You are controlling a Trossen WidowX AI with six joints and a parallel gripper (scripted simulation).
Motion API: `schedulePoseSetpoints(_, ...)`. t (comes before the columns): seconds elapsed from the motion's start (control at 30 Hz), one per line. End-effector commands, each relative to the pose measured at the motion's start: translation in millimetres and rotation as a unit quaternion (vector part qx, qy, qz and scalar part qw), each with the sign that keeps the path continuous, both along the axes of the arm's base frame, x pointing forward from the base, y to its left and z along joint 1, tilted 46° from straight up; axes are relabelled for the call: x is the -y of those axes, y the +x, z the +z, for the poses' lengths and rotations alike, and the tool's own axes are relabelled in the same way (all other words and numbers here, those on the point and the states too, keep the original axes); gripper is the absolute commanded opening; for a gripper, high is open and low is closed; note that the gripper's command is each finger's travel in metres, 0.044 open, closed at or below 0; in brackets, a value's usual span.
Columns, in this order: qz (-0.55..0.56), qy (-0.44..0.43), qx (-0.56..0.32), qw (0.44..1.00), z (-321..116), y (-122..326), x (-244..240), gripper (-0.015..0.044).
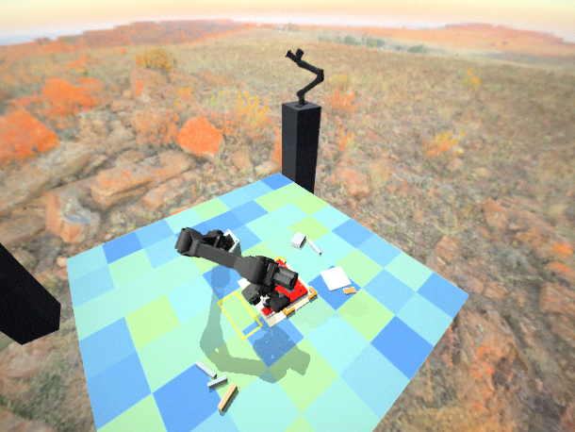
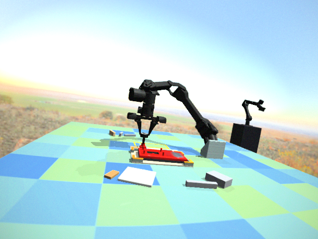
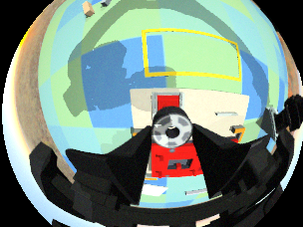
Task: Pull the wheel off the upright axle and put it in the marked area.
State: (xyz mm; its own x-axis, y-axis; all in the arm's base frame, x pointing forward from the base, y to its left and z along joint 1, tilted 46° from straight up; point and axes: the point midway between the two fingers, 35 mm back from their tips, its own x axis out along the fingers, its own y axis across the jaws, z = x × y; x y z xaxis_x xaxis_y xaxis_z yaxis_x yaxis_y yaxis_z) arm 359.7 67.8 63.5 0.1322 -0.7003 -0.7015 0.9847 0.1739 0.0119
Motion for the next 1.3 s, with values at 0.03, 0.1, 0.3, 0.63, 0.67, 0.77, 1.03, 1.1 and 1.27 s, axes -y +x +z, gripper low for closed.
schedulePoseSetpoints(0.03, -0.002, 0.002, 0.000, 1.000, 1, -1, -2, 0.0000)
schedulePoseSetpoints(0.1, -0.002, 0.002, 0.000, 1.000, 2, -1, -2, 0.0000)
schedulePoseSetpoints(0.3, -0.002, 0.002, 0.000, 1.000, 10, -2, -11, 0.0000)
schedulePoseSetpoints(0.63, 0.001, 0.000, 0.000, 1.000, 23, -5, -19, 0.0000)
schedulePoseSetpoints(0.67, 0.001, 0.000, 0.000, 1.000, 25, -6, -18, 0.0000)
schedulePoseSetpoints(0.77, 0.001, 0.000, 0.000, 1.000, 32, -9, -11, 0.0000)
schedulePoseSetpoints(1.03, 0.000, 0.000, -0.001, 1.000, 51, -20, 5, 0.0000)
schedulePoseSetpoints(1.1, 0.000, 0.000, -0.001, 1.000, 55, -23, 9, 0.0000)
schedulePoseSetpoints(1.27, 0.000, 0.000, -0.001, 1.000, 65, -31, 19, 0.0000)
